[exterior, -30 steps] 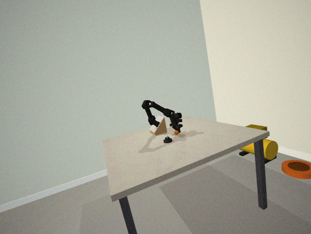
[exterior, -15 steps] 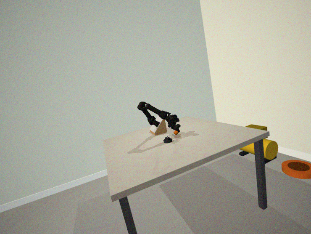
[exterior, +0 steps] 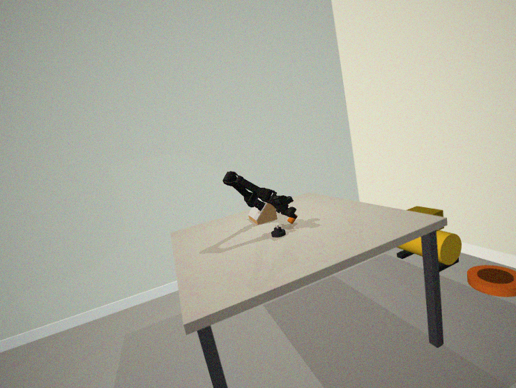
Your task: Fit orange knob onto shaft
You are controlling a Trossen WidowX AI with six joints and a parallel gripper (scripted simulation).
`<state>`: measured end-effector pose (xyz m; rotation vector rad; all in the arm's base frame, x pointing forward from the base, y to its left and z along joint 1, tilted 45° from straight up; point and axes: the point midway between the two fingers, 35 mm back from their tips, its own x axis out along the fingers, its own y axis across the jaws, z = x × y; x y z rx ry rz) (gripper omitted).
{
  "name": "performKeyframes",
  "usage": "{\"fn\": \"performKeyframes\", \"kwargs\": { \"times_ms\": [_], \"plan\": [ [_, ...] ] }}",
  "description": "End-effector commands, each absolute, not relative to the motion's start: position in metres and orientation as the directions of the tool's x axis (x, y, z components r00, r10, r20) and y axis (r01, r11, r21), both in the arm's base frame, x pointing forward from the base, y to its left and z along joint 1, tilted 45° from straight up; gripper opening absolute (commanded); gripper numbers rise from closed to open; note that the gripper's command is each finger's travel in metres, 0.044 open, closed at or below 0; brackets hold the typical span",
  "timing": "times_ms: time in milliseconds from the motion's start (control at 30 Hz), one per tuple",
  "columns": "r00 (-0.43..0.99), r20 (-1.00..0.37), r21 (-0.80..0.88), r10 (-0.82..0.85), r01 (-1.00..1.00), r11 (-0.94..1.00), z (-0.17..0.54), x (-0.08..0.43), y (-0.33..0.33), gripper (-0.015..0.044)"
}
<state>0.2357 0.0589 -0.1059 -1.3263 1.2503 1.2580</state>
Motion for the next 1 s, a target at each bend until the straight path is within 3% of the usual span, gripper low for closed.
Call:
{"fn": "performKeyframes", "kwargs": {
  "times_ms": [0, 967],
  "plan": [
    [-0.029, -0.999, 0.032, -0.027, -0.995, -0.09, -0.102, 0.236, 0.056, 0.0179],
    [-0.065, -0.932, 0.035, 0.357, -0.995, -0.09, -0.088, 0.237, 0.033, 0.0179]
  ]
}}
